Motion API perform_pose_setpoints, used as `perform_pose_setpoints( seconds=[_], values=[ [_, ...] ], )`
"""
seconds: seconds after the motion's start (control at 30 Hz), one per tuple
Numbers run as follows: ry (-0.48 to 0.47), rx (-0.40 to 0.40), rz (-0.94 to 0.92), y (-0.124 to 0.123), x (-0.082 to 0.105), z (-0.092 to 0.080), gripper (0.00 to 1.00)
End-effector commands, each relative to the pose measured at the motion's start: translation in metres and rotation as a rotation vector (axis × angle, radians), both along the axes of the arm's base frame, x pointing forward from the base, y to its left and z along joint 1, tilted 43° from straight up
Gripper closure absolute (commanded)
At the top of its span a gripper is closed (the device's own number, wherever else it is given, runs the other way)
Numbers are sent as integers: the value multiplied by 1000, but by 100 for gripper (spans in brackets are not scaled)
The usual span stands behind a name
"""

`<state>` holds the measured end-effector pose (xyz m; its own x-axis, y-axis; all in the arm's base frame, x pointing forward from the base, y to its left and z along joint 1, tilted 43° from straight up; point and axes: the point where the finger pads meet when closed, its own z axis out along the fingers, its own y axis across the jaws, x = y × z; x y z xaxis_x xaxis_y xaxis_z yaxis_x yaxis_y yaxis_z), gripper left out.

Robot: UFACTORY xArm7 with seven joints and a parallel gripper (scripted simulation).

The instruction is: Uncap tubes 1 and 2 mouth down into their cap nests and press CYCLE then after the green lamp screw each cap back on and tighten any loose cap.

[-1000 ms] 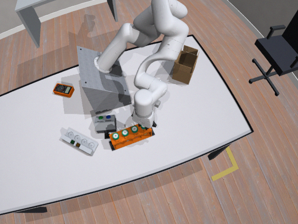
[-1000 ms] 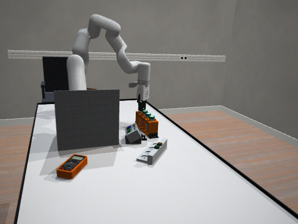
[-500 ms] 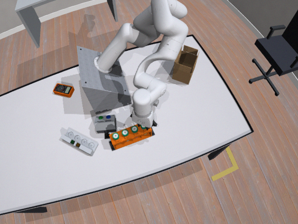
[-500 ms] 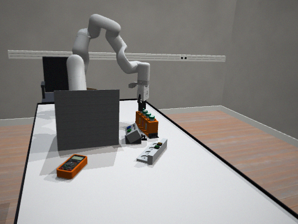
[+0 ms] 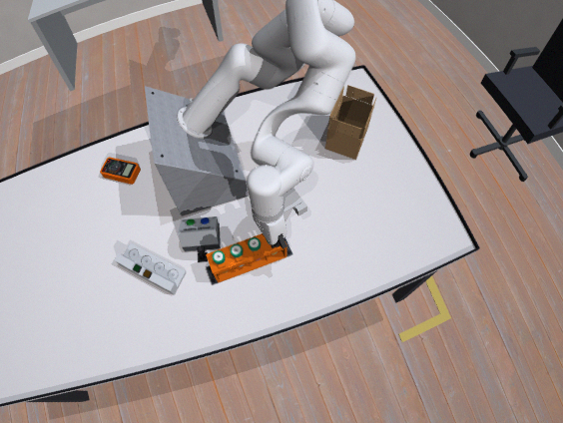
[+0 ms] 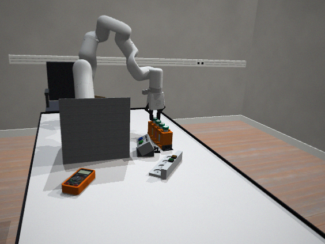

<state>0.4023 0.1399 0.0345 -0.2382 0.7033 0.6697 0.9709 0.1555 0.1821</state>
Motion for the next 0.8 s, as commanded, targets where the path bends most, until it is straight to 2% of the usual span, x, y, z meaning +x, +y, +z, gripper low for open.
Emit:
perform_pose_setpoints(
  seconds=[0.0,0.07,0.13,0.2,0.43,0.73,0.77],
  values=[
    [206,-16,-189,-2,2,1,54],
    [282,-14,-270,-2,2,1,54],
    [282,-14,-270,-2,2,1,54],
    [412,-13,-405,-2,2,1,54],
    [661,-6,-673,-2,1,1,54],
    [669,-7,-680,-2,2,1,54],
    [669,-7,-680,-2,2,1,100]
  ],
)
